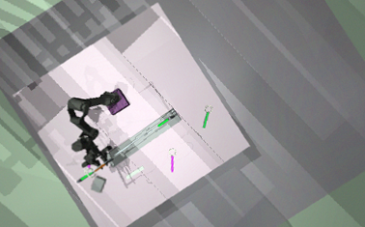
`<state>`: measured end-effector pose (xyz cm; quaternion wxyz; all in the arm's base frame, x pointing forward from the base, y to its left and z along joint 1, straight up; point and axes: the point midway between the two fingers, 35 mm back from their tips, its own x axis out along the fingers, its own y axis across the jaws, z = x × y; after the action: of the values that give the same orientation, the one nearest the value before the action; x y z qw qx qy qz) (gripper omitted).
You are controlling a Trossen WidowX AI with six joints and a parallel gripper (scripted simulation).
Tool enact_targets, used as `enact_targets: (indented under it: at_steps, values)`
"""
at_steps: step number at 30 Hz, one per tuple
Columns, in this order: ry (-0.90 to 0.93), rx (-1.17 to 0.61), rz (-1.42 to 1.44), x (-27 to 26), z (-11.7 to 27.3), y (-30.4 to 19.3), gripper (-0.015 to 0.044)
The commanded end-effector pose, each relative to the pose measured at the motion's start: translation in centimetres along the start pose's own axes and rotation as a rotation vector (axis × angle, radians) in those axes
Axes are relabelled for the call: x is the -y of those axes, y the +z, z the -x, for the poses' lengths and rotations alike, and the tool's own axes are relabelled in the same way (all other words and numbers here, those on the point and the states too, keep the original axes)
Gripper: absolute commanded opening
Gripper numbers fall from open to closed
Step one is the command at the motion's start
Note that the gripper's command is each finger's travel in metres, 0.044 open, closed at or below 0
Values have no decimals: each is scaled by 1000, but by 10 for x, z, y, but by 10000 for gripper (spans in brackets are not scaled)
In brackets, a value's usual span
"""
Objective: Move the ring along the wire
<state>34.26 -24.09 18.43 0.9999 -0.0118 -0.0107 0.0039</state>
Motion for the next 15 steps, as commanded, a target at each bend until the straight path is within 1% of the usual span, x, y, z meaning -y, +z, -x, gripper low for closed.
enact_targets:
  at_steps: [1, 15]
  values:
    - [-3, -3, -6, 0, -7, -2, 160]
    - [-3, -3, -6, -1, -11, -2, 160]
